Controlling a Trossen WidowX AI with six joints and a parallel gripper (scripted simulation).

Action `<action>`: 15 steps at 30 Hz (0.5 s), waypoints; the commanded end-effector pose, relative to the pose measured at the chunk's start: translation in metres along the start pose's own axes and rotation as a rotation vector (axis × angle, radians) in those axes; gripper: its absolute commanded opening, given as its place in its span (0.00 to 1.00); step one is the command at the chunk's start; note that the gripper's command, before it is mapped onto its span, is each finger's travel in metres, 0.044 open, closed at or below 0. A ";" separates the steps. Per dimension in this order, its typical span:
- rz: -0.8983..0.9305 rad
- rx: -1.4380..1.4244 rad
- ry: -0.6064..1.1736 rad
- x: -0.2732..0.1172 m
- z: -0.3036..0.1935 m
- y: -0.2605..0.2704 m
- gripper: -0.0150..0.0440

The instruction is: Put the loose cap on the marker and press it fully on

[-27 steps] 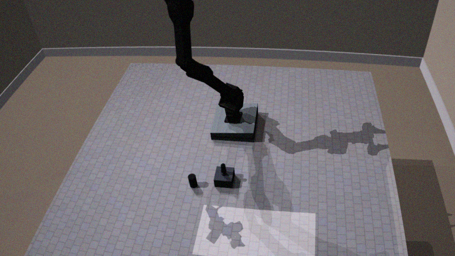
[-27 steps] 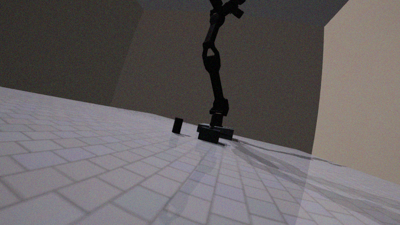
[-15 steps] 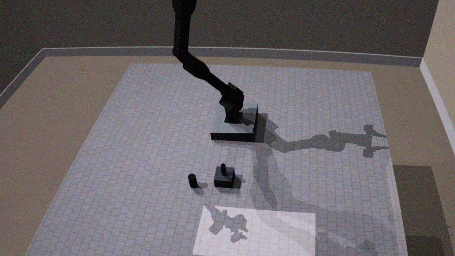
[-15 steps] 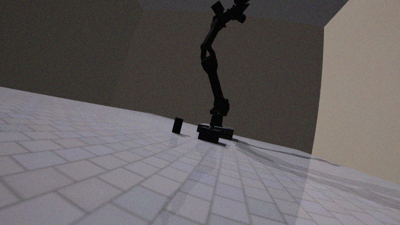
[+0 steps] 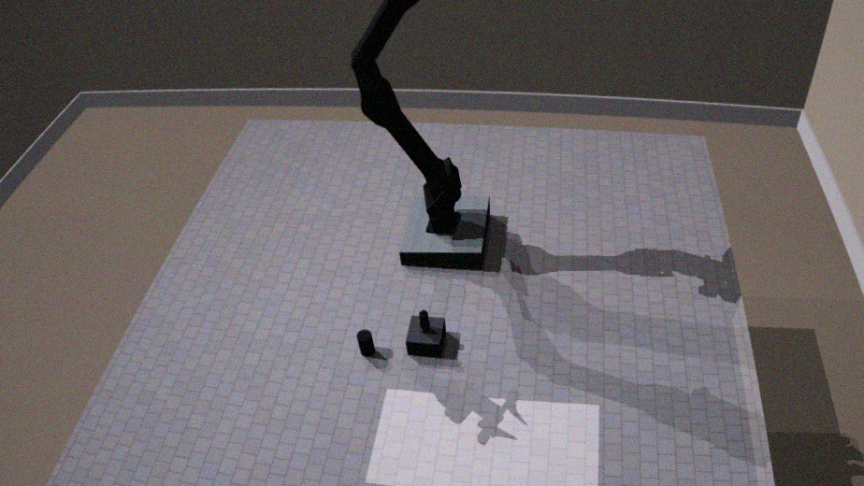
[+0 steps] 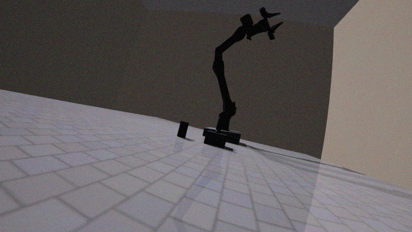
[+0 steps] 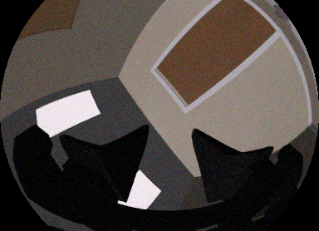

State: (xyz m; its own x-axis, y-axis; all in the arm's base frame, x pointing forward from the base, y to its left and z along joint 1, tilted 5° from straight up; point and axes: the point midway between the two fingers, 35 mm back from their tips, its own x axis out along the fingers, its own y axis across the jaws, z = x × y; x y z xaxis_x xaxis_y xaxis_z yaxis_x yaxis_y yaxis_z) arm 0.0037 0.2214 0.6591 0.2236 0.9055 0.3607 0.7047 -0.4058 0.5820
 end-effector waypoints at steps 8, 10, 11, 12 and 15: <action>-0.098 -0.602 -0.434 0.058 0.144 -0.025 0.67; -0.132 -0.681 -0.517 0.062 0.174 -0.022 0.67; -0.152 -0.718 -0.559 0.062 0.190 -0.020 0.67; -0.173 -0.753 -0.601 0.062 0.206 -0.017 0.67; -0.247 -0.842 -0.730 0.058 0.254 -0.008 0.67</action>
State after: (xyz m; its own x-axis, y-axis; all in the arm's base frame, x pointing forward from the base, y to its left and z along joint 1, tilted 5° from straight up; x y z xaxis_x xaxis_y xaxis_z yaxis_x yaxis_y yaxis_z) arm 0.1360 0.3098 0.5283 0.5961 0.8004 -0.0626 0.2042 -0.0757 0.9760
